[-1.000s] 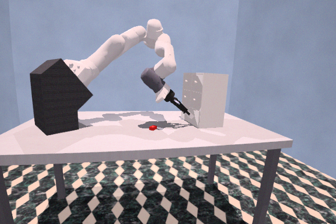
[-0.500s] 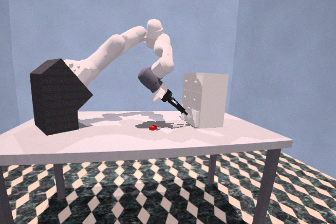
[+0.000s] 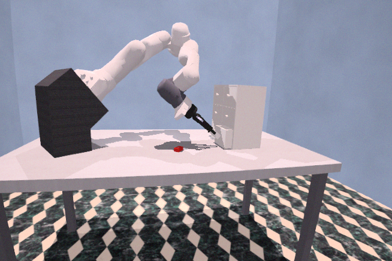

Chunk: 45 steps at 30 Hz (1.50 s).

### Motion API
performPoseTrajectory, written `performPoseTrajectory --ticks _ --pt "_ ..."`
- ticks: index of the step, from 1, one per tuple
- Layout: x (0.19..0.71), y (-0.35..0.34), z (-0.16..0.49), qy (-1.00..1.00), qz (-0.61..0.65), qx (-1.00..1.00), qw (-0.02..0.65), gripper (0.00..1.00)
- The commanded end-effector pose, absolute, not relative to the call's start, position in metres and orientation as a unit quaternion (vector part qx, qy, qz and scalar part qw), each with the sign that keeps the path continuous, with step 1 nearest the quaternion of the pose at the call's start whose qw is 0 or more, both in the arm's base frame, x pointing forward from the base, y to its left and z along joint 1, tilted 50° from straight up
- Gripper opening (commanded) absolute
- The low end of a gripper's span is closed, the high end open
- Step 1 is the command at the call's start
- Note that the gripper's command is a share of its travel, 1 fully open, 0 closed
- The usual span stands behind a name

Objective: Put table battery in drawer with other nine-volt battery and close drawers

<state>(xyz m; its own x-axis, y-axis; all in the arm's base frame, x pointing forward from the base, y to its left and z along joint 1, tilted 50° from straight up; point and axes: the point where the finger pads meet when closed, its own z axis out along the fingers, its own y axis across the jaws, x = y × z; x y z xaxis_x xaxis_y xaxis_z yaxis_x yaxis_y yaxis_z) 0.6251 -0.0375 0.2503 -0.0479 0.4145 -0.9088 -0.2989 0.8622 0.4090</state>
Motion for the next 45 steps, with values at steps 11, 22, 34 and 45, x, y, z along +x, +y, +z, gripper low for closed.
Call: performPoseTrajectory --ticks 11,22,34,45 --pt "0.613 -0.036 0.24 0.675 0.256 0.038 0.691 0.08" --pt "0.607 -0.036 0.235 0.675 0.256 0.038 0.691 0.08" --pt "0.606 -0.036 0.234 0.675 0.256 0.038 0.691 0.08" --pt "0.606 -0.036 0.234 0.675 0.256 0.038 0.691 0.08"
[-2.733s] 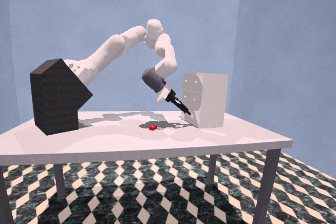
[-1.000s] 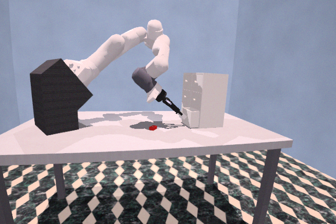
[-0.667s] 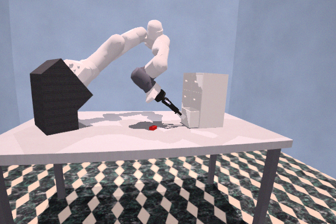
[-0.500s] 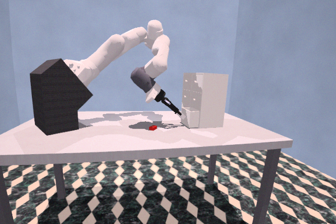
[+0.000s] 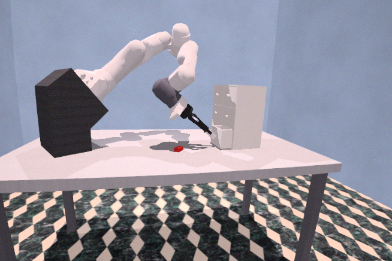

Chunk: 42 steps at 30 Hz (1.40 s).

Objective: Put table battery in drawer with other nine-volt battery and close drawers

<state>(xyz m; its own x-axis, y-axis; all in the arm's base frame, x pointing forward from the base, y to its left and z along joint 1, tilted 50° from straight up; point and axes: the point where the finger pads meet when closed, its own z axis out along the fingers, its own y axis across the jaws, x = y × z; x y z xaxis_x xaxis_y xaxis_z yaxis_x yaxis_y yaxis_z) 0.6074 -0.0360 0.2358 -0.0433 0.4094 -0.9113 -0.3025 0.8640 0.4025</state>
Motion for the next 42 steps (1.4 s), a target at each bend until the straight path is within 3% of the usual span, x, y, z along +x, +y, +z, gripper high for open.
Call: performPoseTrajectory --ticks 1,11,42 --pt "0.606 -0.036 0.234 0.675 0.256 0.038 0.691 0.08" --pt "0.606 -0.036 0.234 0.675 0.256 0.038 0.691 0.2" --pt "0.566 -0.035 0.202 0.675 0.256 0.038 0.691 0.2"
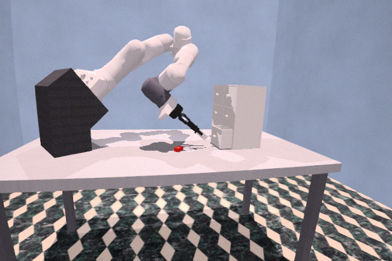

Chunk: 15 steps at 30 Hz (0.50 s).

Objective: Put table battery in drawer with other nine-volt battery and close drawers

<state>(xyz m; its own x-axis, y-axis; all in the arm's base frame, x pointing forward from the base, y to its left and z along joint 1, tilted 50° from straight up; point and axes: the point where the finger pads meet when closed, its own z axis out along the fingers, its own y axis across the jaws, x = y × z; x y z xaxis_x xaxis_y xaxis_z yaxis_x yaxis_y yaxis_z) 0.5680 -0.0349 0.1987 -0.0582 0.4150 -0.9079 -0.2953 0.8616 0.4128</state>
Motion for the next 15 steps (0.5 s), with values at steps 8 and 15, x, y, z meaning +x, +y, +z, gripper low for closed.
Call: performPoseTrajectory --ticks 8,15 --pt "0.544 -0.046 0.208 0.675 0.256 0.038 0.691 0.2" --pt "0.505 -0.064 0.218 0.675 0.256 0.038 0.691 0.2"
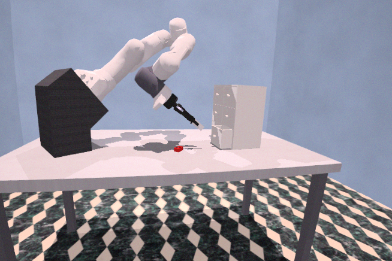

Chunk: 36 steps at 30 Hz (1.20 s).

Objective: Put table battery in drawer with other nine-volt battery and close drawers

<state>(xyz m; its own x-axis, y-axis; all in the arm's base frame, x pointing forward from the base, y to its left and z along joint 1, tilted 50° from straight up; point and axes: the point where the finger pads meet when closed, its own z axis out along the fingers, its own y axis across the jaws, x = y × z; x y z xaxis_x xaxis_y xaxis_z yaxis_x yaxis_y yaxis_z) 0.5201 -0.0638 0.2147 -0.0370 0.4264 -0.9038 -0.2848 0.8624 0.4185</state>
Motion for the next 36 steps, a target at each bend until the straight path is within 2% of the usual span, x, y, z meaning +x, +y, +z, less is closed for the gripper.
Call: performPoseTrajectory --ticks 1,10,36 --pt "0.5 -0.066 0.22 0.675 0.256 0.038 0.691 0.2" --pt "0.481 -0.075 0.225 0.675 0.256 0.038 0.691 0.2" --pt "0.478 -0.076 0.226 0.679 0.258 0.035 0.686 0.2"
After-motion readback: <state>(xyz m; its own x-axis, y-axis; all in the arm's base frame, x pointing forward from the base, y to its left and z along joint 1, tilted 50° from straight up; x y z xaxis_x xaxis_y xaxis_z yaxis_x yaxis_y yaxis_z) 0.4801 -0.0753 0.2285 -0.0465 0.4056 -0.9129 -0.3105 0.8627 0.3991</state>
